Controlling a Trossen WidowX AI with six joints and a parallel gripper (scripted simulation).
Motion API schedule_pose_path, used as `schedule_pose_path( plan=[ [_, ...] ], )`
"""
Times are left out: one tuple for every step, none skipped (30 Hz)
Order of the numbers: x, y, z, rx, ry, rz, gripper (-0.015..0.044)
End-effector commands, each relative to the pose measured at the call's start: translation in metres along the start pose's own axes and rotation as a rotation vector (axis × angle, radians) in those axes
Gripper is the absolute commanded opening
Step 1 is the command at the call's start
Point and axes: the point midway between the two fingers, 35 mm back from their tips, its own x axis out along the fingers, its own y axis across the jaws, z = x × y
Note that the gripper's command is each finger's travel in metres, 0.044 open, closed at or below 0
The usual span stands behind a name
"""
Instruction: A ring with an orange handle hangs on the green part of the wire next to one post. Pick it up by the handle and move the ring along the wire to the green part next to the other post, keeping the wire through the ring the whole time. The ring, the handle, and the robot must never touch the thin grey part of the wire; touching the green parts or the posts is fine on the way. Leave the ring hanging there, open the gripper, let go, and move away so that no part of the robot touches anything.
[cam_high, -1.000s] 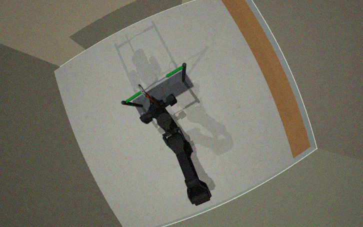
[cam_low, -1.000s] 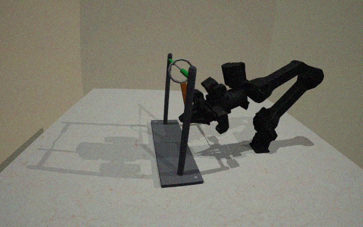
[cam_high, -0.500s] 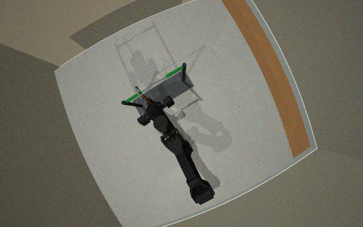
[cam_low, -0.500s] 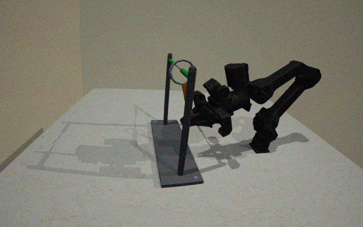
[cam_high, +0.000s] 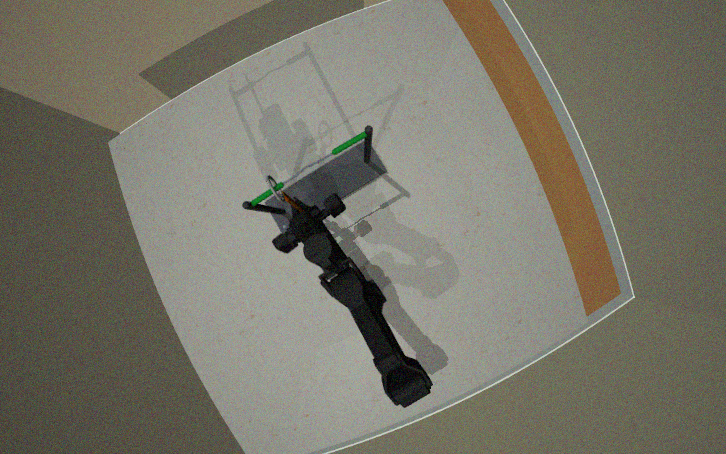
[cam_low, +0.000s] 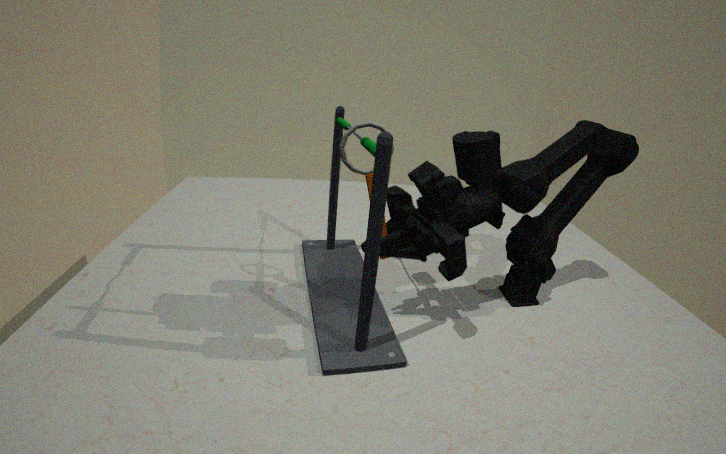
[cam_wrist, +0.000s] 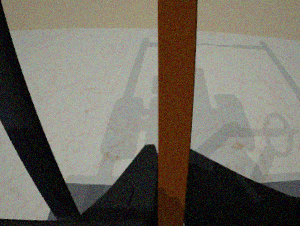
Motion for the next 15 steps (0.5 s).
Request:
schedule_pose_path(
  plan=[
    [0.0026, -0.0004, -0.006, 0.005, 0.002, -0.005, -0.015],
    [0.0031, -0.0004, -0.0075, 0.005, 0.002, -0.005, -0.015],
    [0.0036, -0.0003, -0.0091, 0.005, 0.002, -0.005, -0.015],
    [0.0041, -0.0002, -0.0107, 0.005, 0.002, -0.005, -0.015],
    [0.0045, -0.0001, -0.0123, 0.005, 0.002, -0.005, -0.015],
    [0.0049, -0.0001, -0.0136, 0.005, 0.002, -0.004, -0.015],
    [0.0051, 0.0, -0.0143, 0.005, 0.002, -0.004, -0.015],
    [0.0052, 0.0, -0.0146, 0.005, 0.002, -0.004, -0.015],
    [0.0052, 0.0, -0.0146, 0.005, 0.002, -0.004, -0.015],
    [0.0052, 0.0, -0.0146, 0.005, 0.002, -0.004, -0.015],
    [0.0052, 0.0, -0.0146, 0.005, 0.002, -0.004, -0.015],
    [0.0052, 0.0, -0.0146, 0.005, 0.002, -0.004, -0.015],
    [0.0052, 0.0, -0.0146, 0.005, 0.002, -0.004, -0.015],
    [0.0052, 0.0, -0.0146, 0.005, 0.002, -0.004, -0.015],
    [0.0052, 0.0, -0.0146, 0.005, 0.002, -0.004, -0.015]
  ],
)
